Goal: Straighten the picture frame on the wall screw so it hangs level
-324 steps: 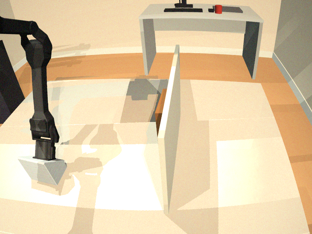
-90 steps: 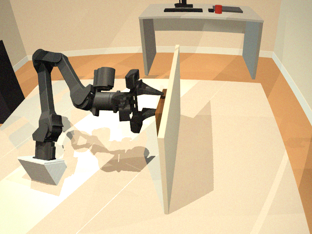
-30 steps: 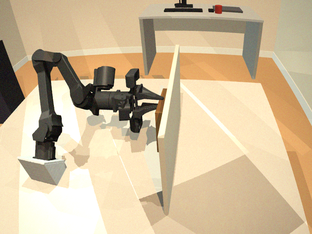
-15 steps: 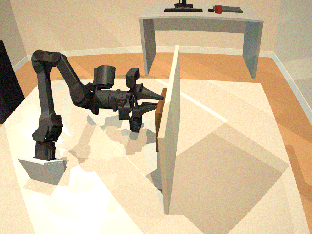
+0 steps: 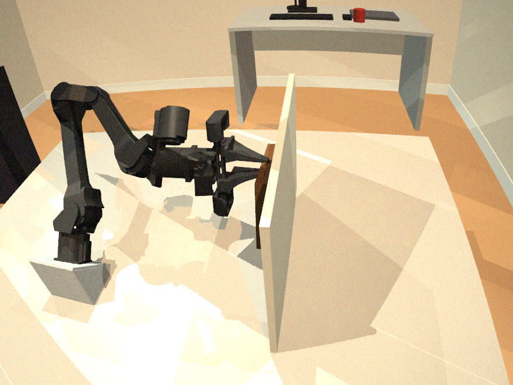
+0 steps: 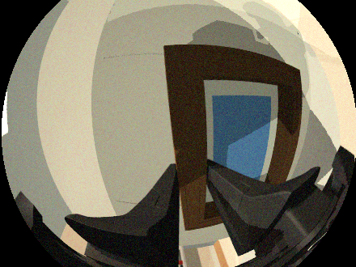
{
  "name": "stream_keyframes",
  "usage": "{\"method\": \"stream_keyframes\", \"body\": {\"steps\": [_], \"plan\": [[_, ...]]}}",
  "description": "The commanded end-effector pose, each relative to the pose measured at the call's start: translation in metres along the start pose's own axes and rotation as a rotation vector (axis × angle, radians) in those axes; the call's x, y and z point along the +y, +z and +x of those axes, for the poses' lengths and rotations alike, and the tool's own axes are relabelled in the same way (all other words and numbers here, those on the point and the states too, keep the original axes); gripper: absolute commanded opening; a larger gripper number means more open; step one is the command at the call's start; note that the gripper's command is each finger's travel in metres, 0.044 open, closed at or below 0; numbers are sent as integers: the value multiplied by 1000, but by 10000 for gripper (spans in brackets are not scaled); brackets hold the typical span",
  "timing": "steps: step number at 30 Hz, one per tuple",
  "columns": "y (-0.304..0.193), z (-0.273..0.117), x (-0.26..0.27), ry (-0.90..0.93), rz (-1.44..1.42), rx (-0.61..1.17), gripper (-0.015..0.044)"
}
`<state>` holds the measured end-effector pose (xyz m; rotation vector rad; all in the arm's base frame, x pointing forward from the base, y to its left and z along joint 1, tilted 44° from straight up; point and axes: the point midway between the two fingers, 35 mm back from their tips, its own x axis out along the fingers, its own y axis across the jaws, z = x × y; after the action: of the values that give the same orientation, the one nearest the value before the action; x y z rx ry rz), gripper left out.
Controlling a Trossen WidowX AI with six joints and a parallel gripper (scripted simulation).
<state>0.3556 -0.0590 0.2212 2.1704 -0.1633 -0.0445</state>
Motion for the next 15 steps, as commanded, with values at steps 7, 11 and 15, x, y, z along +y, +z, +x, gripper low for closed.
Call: {"method": "stream_keyframes", "body": {"steps": [7, 11, 15], "plan": [[-1, 0, 4, 17, -4, 1, 0], [-1, 0, 4, 17, -4, 1, 0], [0, 0, 4, 17, -4, 1, 0]]}}
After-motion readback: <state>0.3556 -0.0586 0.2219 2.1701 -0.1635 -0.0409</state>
